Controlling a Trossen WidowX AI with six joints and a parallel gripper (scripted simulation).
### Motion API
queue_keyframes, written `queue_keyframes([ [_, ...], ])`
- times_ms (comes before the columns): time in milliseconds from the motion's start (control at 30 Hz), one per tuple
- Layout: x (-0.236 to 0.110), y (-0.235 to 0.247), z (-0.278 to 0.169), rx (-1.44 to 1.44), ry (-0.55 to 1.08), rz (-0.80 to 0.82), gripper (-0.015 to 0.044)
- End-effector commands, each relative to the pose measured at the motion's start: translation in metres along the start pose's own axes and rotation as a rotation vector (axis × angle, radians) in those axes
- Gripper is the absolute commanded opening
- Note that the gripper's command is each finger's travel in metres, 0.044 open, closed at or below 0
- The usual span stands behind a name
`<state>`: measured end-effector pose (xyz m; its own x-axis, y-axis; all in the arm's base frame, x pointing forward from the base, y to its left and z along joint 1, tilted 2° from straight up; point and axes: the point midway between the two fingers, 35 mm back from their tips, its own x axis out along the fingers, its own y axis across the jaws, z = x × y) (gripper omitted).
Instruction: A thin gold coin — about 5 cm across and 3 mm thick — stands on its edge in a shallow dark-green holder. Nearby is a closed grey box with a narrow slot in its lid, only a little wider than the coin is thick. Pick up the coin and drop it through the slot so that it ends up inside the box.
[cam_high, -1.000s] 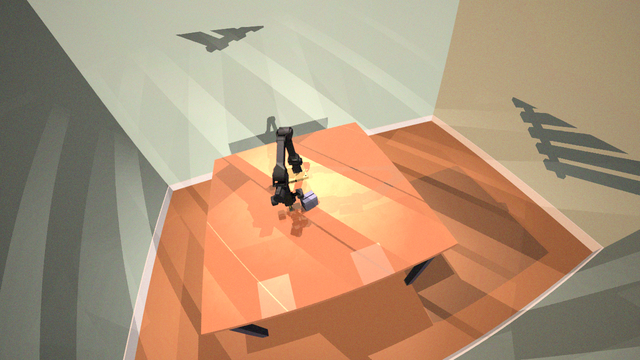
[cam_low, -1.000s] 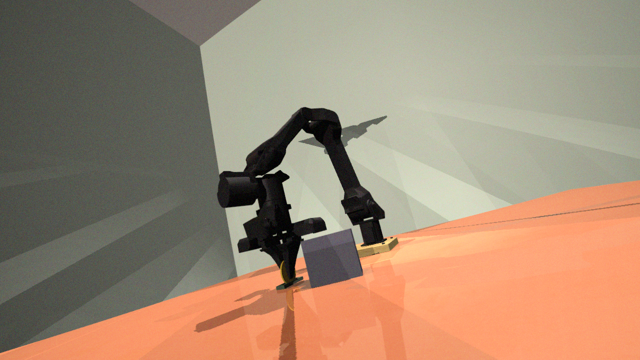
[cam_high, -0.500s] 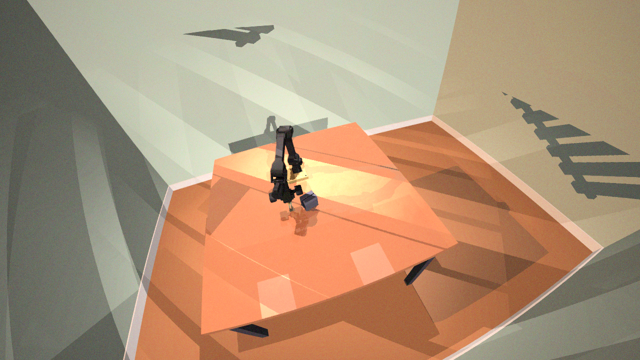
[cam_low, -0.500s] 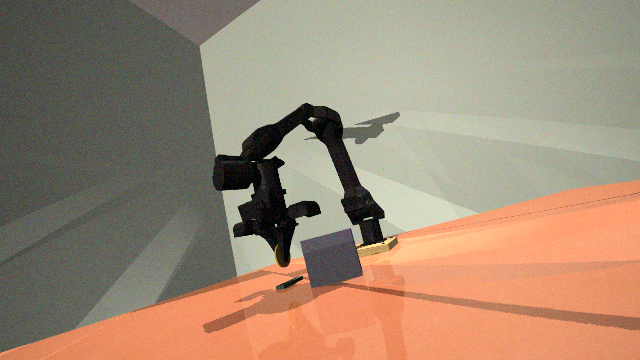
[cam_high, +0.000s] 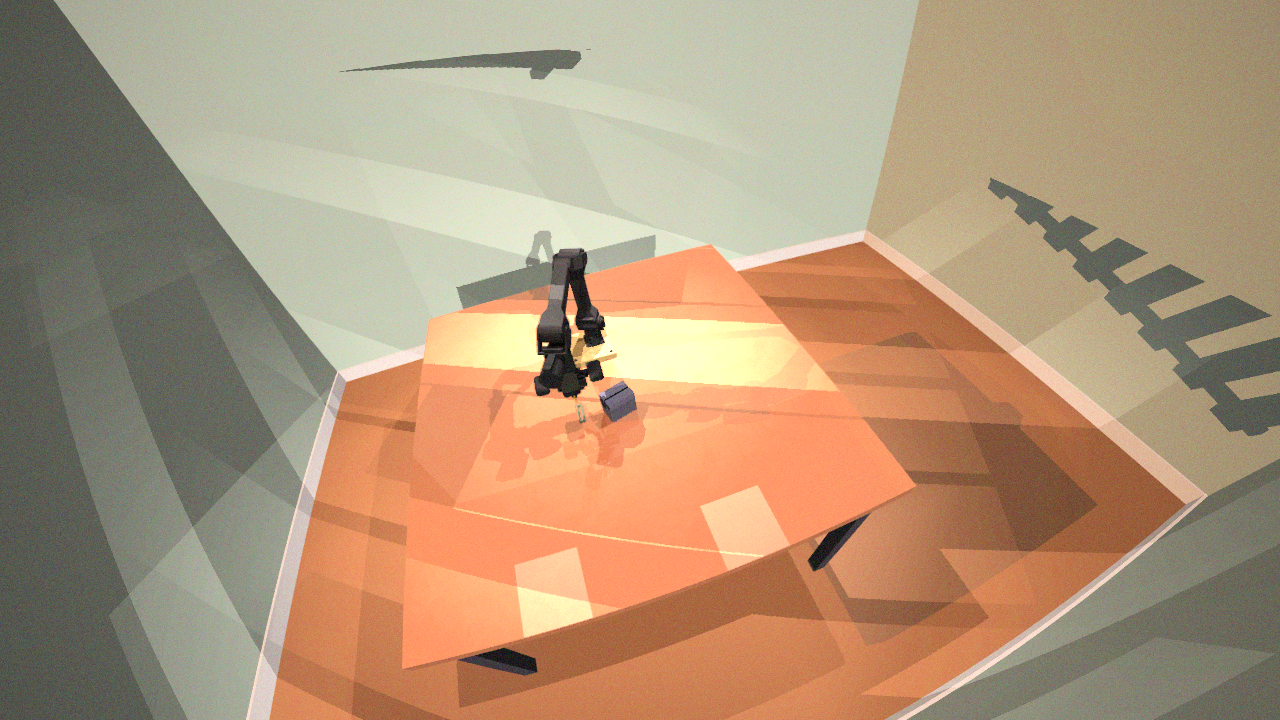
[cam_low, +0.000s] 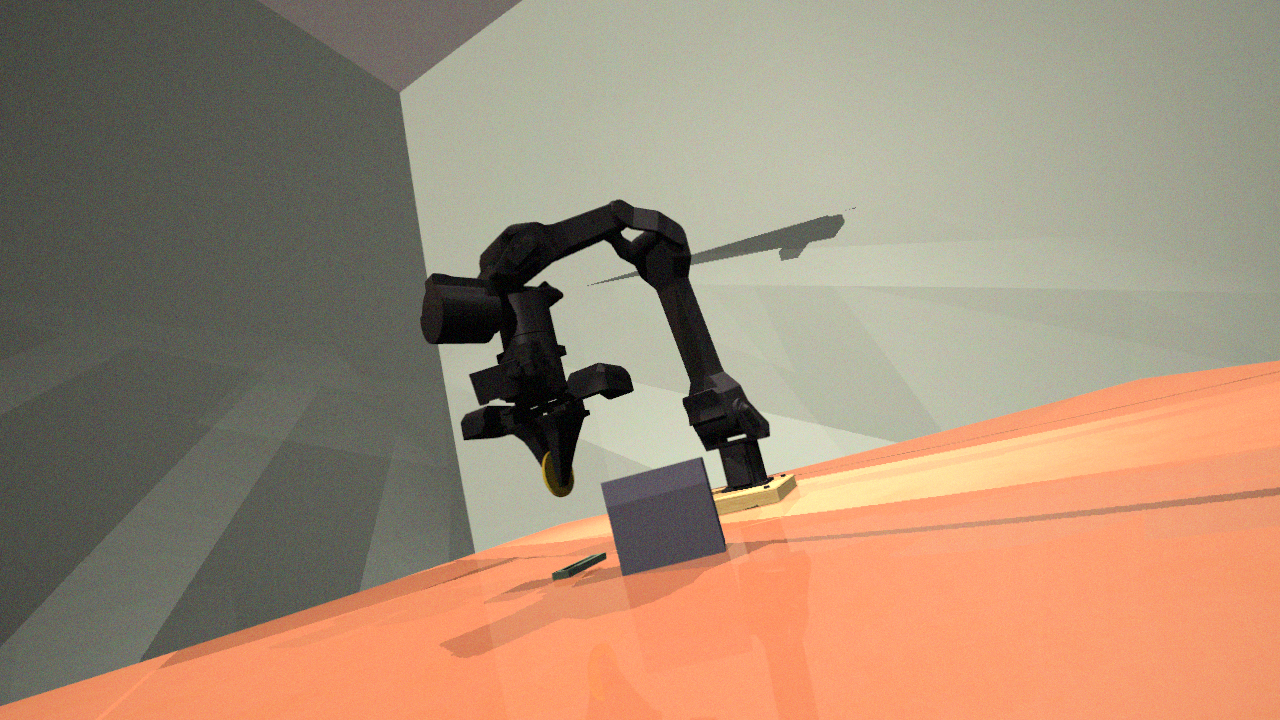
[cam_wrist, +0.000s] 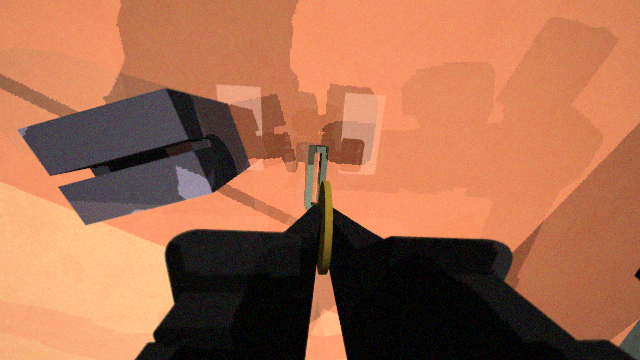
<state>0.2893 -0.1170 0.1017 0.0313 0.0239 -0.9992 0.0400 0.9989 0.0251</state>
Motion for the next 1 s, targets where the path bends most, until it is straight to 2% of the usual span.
queue_keyframes([
  [0,-0.012,0.000,-0.001,0.000,-0.001,-0.003,0.0000],
  [267,-0.023,0.001,-0.002,0.022,-0.001,-0.003,0.0000],
  [967,-0.023,0.002,0.004,0.726,-0.003,-0.002,0.0000],
])
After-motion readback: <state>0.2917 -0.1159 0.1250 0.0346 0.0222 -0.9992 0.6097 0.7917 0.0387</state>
